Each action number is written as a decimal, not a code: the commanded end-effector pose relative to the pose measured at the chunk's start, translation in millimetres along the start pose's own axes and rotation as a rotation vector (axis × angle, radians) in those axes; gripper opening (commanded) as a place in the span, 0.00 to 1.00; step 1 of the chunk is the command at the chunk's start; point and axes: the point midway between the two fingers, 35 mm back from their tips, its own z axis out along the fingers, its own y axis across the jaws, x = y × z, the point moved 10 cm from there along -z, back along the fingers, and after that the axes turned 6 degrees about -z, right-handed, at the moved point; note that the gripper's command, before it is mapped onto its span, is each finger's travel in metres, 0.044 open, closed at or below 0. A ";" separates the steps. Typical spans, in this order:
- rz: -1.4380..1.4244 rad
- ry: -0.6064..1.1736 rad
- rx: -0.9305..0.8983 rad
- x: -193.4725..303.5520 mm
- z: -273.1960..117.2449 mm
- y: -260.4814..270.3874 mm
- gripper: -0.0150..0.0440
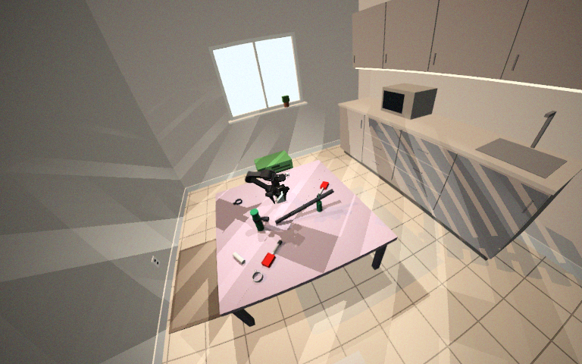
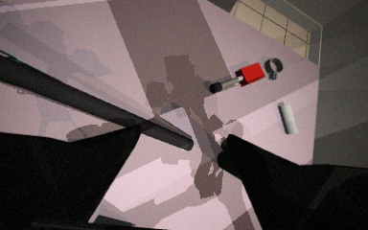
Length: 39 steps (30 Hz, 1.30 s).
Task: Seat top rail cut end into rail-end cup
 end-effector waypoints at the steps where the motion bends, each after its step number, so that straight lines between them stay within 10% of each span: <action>1: -0.298 0.031 0.052 12.7 8.7 -35.9 1.00; 9: -0.847 0.159 0.096 40.4 23.8 -88.8 1.00; 39: -0.857 0.162 0.097 66.8 81.0 -77.3 1.00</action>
